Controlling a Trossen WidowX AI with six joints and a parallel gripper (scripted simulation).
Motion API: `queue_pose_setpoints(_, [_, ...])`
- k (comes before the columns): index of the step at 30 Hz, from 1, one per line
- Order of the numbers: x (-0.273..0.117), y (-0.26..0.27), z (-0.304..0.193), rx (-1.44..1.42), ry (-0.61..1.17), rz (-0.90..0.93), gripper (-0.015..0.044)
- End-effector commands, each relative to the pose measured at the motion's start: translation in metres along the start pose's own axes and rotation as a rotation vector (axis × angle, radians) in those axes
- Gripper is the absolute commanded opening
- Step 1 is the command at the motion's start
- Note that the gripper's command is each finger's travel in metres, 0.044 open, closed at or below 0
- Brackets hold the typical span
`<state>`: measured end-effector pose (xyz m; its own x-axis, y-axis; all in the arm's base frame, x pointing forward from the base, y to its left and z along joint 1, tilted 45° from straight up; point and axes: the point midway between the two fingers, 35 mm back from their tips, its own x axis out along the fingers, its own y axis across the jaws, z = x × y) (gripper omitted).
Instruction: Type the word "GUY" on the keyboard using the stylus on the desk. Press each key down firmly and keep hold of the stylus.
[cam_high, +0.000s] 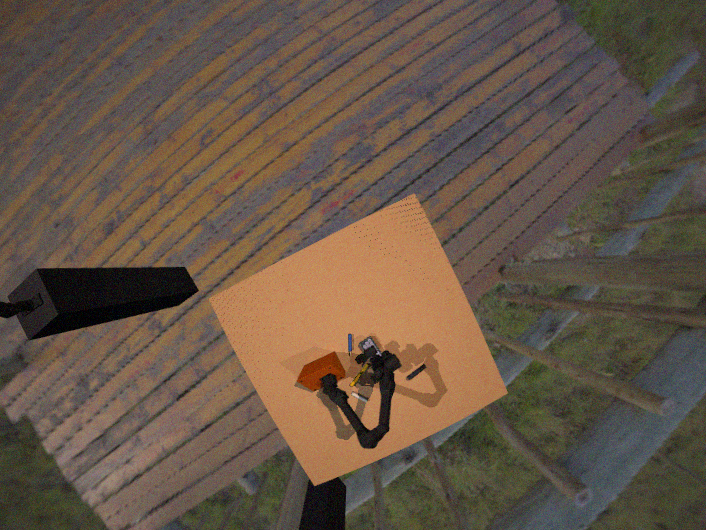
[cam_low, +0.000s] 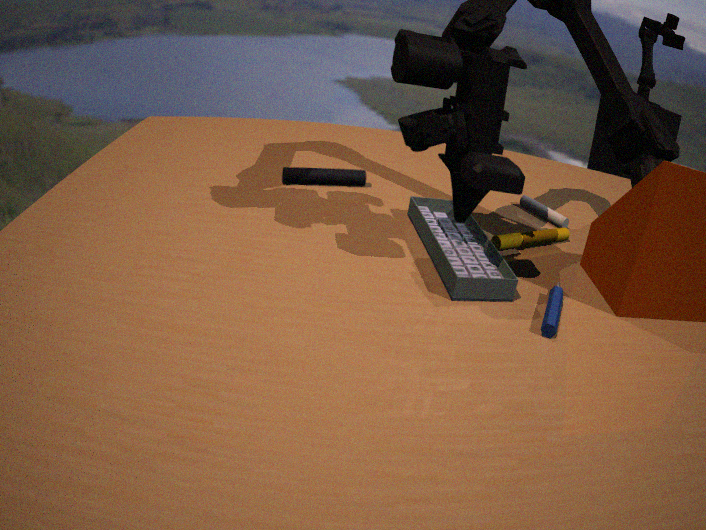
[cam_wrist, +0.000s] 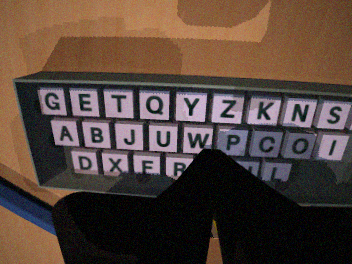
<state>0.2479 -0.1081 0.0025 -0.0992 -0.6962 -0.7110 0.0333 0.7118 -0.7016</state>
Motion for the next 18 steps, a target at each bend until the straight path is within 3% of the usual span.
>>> queue_pose_setpoints(1, [0.001,0.000,-0.003,-0.010,0.007,-0.001,0.0000])
queue_pose_setpoints(5, [0.001,-0.011,-0.002,-0.010,0.006,0.001,0.0000])
queue_pose_setpoints(9, [0.001,-0.069,-0.002,-0.010,0.006,-0.003,0.0000])
queue_pose_setpoints(18, [0.001,-0.072,-0.003,-0.010,0.007,-0.004,0.0000])
